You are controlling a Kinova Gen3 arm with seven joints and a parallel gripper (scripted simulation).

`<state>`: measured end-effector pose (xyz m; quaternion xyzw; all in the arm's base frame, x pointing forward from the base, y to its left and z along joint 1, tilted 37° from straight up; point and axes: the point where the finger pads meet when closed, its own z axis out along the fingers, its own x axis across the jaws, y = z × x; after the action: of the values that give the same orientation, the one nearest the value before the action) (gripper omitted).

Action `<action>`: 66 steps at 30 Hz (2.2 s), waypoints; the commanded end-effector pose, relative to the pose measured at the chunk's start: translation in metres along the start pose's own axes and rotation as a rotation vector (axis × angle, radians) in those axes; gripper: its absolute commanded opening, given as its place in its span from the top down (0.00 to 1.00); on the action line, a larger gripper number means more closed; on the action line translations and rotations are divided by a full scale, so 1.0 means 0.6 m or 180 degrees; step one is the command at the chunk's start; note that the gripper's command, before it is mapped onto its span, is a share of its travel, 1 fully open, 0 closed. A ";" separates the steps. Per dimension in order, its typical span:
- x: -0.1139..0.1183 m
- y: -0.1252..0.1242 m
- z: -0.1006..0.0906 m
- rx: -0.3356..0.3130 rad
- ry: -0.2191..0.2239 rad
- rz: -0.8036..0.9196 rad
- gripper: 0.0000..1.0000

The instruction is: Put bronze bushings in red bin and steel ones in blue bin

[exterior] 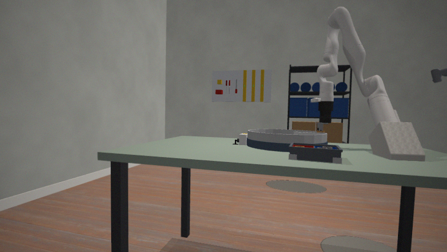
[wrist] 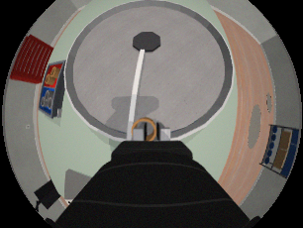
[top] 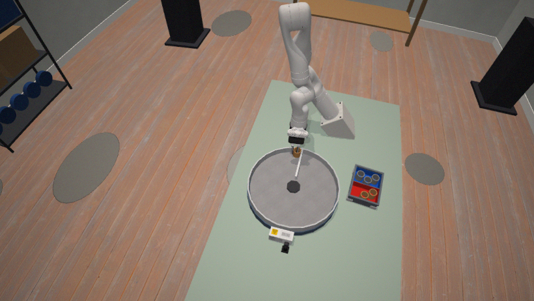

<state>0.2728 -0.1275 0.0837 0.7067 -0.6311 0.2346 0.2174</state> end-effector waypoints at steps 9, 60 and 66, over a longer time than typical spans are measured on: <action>0.001 0.001 0.001 -0.0004 0.0005 -0.0001 1.00; 0.006 0.001 0.001 -0.0014 0.0023 0.0018 1.00; 0.006 0.001 0.000 -0.0013 0.0021 0.0016 1.00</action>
<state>0.2722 -0.1310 0.0853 0.7034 -0.6329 0.2362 0.2210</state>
